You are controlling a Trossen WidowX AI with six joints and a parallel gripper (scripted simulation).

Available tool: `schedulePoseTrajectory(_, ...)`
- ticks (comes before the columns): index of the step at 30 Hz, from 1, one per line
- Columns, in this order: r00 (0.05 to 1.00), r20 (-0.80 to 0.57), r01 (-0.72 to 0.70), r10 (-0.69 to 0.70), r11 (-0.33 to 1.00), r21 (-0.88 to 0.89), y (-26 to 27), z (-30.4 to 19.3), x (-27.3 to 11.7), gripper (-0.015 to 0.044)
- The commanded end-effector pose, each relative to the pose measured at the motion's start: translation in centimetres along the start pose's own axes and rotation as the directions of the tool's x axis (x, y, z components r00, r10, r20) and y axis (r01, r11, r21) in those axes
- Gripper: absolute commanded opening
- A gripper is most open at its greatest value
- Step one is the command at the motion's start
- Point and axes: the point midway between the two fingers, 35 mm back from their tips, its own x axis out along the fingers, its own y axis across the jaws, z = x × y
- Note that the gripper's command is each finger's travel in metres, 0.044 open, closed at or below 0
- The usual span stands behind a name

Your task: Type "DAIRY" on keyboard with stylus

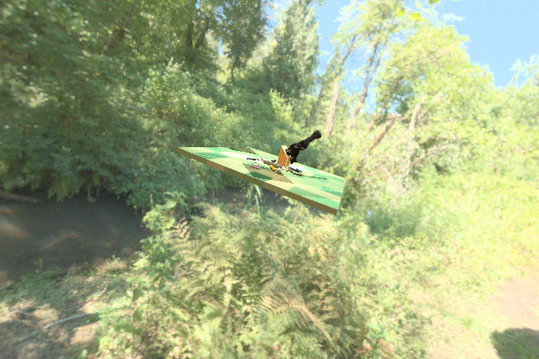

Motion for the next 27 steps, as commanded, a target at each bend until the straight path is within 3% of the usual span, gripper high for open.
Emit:
schedulePoseTrajectory(1,0.992,0.096,0.023,-0.081,0.870,0.493,-3.3,-5.9,0.7,0.0150)
schedulePoseTrajectory(15,0.979,0.165,-0.079,-0.120,0.521,0.850,-7.8,-10.2,1.1,0.0150)
schedulePoseTrajectory(27,0.979,0.166,-0.081,-0.120,0.517,0.852,-7.8,-10.3,1.0,0.0150)
